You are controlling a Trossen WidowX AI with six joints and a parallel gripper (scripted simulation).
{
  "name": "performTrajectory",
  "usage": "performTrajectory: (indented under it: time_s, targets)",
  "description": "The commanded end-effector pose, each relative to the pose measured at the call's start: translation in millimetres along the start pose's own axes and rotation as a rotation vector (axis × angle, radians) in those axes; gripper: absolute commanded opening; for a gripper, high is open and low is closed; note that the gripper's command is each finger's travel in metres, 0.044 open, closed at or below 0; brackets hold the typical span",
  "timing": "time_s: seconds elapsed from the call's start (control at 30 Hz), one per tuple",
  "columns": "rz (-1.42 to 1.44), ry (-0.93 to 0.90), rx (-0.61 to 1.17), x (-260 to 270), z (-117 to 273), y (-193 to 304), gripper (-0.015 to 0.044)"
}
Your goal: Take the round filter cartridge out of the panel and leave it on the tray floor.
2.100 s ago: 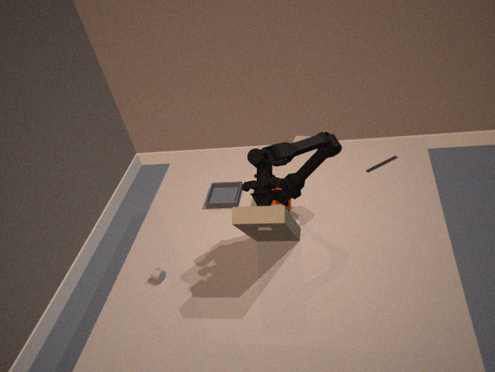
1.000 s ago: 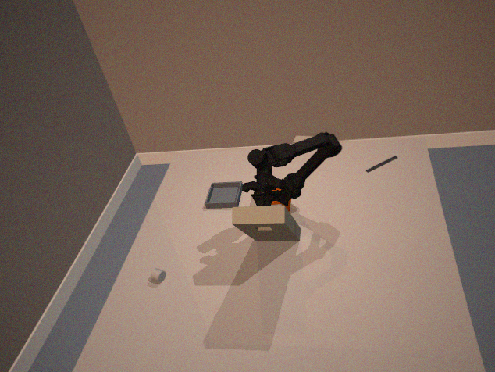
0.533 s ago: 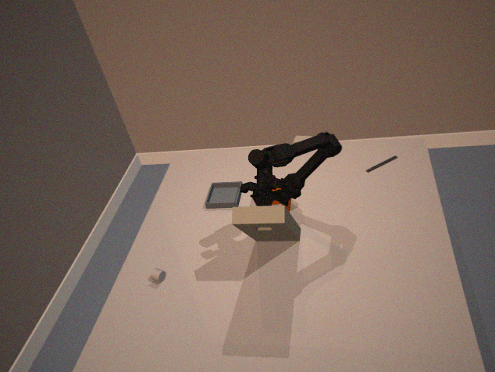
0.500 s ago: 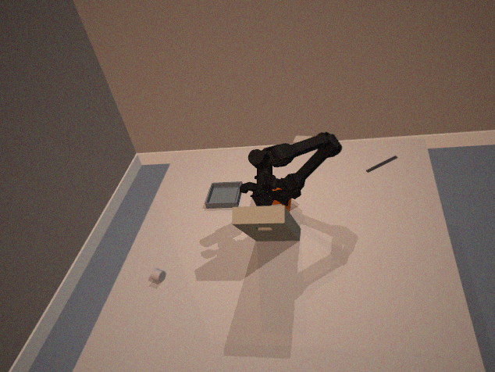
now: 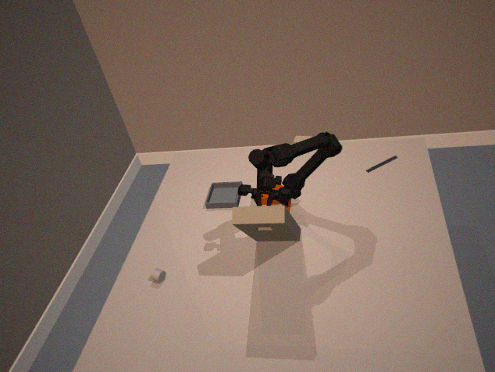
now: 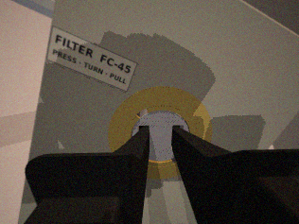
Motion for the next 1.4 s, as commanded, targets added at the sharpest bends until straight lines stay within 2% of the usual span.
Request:
performTrajectory:
  time_s: [0.0,0.93,1.1,1.37]
  targets:
    - [-0.124,-0.005,0.010,0.3,-7.0,-0.2,0.0000]
    - [-1.099,0.000,0.011,0.4,-7.1,-0.3,0.0000]
    - [-1.050,0.002,0.013,-0.2,-4.9,0.0,0.0000]
    - [-1.029,0.010,0.027,-4.3,29.2,1.6,0.0000]
Point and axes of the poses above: the point midway between the two fingers, 35 mm back from their tips, its own z axis back along the fingers, its own x axis across the jaws, y = z × x, the point moved 6 cm from there along z, back along the fingers, and after that the axes turned 7 degrees about z, right-handed, at the moved point
